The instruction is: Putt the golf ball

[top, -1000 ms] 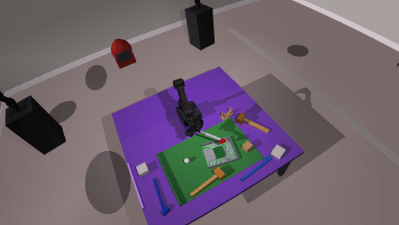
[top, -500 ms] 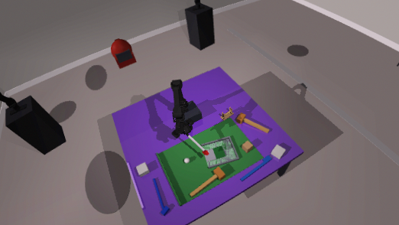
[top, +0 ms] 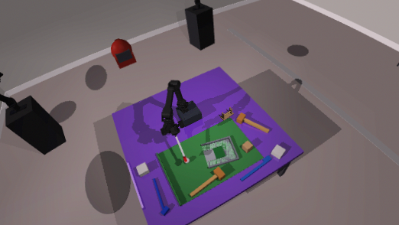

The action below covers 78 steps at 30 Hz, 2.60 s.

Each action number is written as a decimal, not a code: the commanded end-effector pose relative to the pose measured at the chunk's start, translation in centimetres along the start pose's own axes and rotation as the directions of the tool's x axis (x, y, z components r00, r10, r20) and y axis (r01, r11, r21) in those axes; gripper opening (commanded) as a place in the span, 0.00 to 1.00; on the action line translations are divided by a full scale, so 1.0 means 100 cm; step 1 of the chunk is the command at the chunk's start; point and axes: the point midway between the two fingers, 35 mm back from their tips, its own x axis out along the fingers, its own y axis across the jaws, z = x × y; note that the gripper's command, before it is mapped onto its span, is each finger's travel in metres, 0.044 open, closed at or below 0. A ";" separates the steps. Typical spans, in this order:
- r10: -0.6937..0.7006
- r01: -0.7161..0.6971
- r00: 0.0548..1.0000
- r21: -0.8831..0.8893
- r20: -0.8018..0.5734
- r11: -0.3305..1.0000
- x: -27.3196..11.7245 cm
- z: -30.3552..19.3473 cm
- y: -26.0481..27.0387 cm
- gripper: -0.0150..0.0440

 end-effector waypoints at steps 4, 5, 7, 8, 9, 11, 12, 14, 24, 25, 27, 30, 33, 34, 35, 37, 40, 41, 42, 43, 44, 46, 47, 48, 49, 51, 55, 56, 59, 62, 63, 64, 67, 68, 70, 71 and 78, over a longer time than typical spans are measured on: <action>-0.017 0.019 1.000 0.146 -0.011 0.989 -0.005 -0.017 -0.027 0.25; -0.017 0.019 1.000 0.146 -0.011 0.989 -0.005 -0.017 -0.027 0.25; -0.017 0.019 1.000 0.146 -0.011 0.989 -0.005 -0.017 -0.027 0.25; -0.017 0.019 1.000 0.146 -0.011 0.989 -0.004 -0.017 -0.027 0.25; -0.017 0.019 1.000 0.146 -0.011 0.989 -0.002 -0.017 -0.027 0.25; -0.017 0.019 1.000 0.146 -0.011 0.989 0.003 -0.017 -0.028 0.25; -0.017 0.019 1.000 0.146 -0.011 0.989 0.007 -0.017 -0.028 0.25; -0.017 0.019 1.000 0.146 -0.011 0.989 0.017 -0.017 -0.028 0.25; -0.017 0.019 1.000 0.146 -0.011 0.989 0.038 -0.018 -0.028 0.25; -0.017 0.019 1.000 0.146 -0.011 0.989 0.039 -0.018 -0.028 0.25; -0.017 0.019 1.000 0.146 -0.011 0.989 0.042 -0.018 -0.028 0.25; -0.017 0.019 1.000 0.146 -0.011 0.989 0.047 -0.018 -0.028 0.25; -0.017 0.019 1.000 0.146 -0.011 0.989 0.052 -0.018 -0.028 0.25; -0.017 0.019 1.000 0.146 -0.011 0.989 0.053 -0.018 -0.028 0.25; -0.017 0.019 1.000 0.146 -0.011 0.989 0.055 -0.018 -0.028 0.25; -0.017 0.019 1.000 0.146 -0.011 0.989 0.058 -0.018 -0.028 0.25; -0.017 0.019 1.000 0.146 -0.011 0.989 0.063 -0.018 -0.028 0.25; -0.017 0.019 1.000 0.146 -0.011 0.989 0.064 -0.018 -0.028 0.25; -0.017 0.019 1.000 0.146 -0.011 0.989 0.065 -0.018 -0.028 0.25; -0.017 0.019 1.000 0.146 -0.011 0.989 0.065 -0.018 -0.028 0.25; -0.014 0.016 1.000 0.140 -0.013 0.990 0.062 -0.018 -0.028 0.25; -0.014 0.016 1.000 0.140 -0.013 0.990 0.062 -0.018 -0.028 0.25; -0.014 0.016 1.000 0.140 -0.013 0.990 0.062 -0.018 -0.028 0.25; -0.014 0.016 1.000 0.140 -0.013 0.990 0.062 -0.018 -0.028 0.25; -0.014 0.016 1.000 0.140 -0.013 0.990 0.062 -0.018 -0.028 0.25; -0.014 0.016 1.000 0.140 -0.013 0.990 0.062 -0.018 -0.028 0.25; -0.015 0.017 1.000 0.141 -0.012 0.990 0.062 -0.019 -0.033 0.25; -0.016 0.017 1.000 0.142 -0.012 0.990 0.063 -0.019 -0.037 0.25; -0.018 0.020 1.000 0.145 -0.012 0.989 0.064 -0.021 -0.050 0.25; -0.020 0.021 1.000 0.146 -0.011 0.989 0.064 -0.023 -0.058 0.25; -0.020 0.021 1.000 0.146 -0.011 0.989 0.064 -0.023 -0.058 0.25; -0.020 0.021 1.000 0.146 -0.011 0.989 0.064 -0.023 -0.058 0.25; -0.020 0.021 1.000 0.146 -0.011 0.989 0.064 -0.023 -0.058 0.25; -0.020 0.021 1.000 0.146 -0.011 0.989 0.064 -0.023 -0.058 0.25; -0.014 0.016 1.000 0.150 -0.015 0.989 0.066 -0.024 -0.055 0.25; -0.014 0.016 1.000 0.150 -0.015 0.989 0.066 -0.024 -0.055 0.25; -0.012 0.013 1.000 0.148 -0.012 0.989 0.066 -0.005 0.007 0.25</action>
